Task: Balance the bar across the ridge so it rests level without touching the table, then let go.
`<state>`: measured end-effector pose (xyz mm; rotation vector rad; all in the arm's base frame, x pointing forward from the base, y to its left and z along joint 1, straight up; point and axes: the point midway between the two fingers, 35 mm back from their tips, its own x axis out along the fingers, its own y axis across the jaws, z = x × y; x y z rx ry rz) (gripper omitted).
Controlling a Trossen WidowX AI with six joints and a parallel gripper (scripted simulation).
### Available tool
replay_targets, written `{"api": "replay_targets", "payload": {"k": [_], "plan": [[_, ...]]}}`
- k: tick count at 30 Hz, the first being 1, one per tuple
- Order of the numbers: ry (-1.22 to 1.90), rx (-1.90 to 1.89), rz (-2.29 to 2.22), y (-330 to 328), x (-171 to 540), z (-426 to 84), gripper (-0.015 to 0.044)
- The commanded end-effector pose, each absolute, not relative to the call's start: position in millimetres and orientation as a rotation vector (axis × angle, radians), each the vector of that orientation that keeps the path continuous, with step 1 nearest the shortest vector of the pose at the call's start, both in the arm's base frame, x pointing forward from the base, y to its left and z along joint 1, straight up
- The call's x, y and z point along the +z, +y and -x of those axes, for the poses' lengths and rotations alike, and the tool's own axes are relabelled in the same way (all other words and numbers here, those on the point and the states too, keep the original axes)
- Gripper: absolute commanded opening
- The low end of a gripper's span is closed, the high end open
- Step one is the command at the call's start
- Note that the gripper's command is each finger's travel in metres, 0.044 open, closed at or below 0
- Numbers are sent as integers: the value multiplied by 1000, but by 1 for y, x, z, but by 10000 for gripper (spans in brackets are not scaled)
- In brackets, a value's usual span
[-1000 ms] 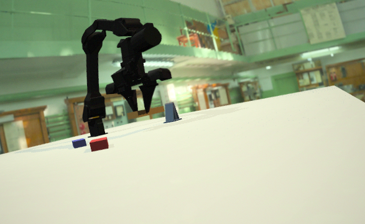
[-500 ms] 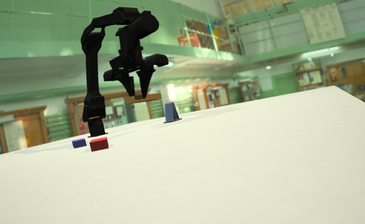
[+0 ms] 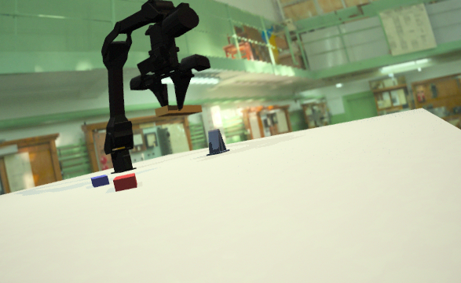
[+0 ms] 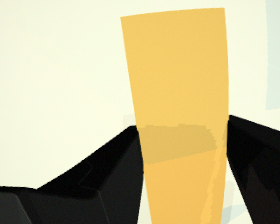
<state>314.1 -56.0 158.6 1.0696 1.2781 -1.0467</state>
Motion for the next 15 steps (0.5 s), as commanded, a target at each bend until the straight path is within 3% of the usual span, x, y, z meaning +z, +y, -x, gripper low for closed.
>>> {"api": "replay_targets", "payload": {"k": [1, 15], "plan": [[1274, -1046, -1069, -44, 161, -315, 0], [1271, -1054, -1083, 11, 162, -309, 0]]}}
